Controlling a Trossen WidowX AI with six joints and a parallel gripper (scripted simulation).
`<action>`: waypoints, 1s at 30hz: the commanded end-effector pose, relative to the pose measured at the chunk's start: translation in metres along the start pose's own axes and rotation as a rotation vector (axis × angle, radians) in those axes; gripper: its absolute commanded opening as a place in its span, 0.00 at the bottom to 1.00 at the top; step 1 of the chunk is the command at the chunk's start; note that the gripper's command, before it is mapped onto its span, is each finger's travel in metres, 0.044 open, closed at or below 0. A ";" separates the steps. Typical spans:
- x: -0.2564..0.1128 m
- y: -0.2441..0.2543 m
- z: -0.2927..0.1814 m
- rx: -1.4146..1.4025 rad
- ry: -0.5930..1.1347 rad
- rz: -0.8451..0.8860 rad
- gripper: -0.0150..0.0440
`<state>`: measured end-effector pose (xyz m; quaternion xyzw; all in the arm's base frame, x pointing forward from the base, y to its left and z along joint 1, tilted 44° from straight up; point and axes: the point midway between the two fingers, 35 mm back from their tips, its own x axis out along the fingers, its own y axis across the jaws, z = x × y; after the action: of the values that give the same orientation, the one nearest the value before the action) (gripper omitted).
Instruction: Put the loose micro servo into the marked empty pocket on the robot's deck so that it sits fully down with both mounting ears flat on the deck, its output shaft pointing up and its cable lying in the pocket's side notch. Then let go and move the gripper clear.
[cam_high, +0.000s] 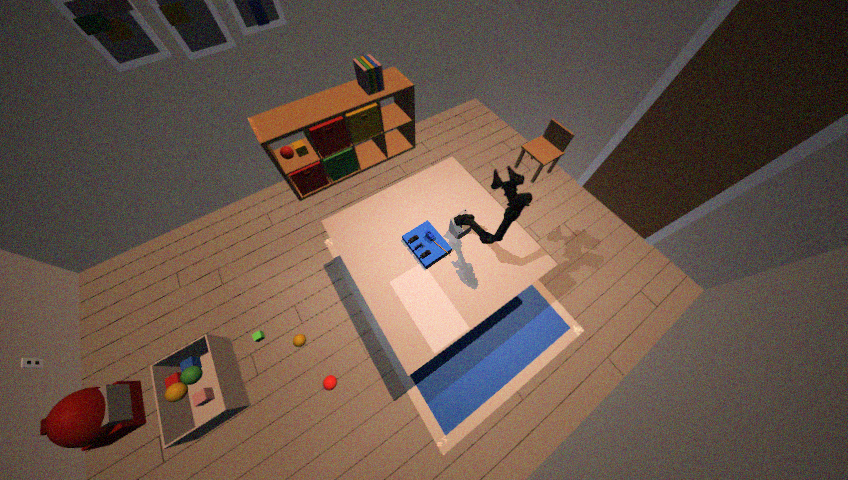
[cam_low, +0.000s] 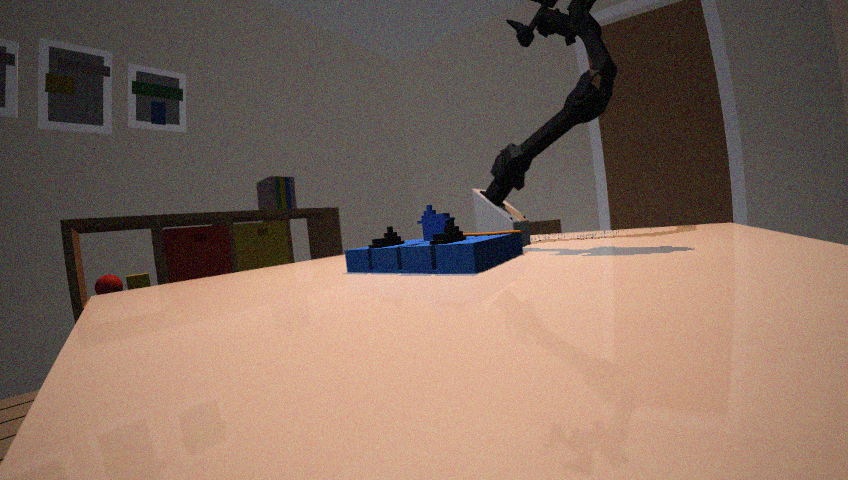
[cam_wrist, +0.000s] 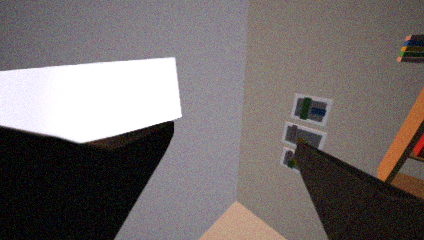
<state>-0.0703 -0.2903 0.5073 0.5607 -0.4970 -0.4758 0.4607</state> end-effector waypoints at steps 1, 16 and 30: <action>0.015 -0.014 -0.005 -0.061 0.038 -0.042 1.00; 0.046 -0.053 -0.036 -0.273 0.201 -0.128 1.00; 0.071 -0.100 -0.069 -0.485 0.367 -0.211 1.00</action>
<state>0.0030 -0.3427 0.4286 0.5580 -0.2556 -0.5158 0.5977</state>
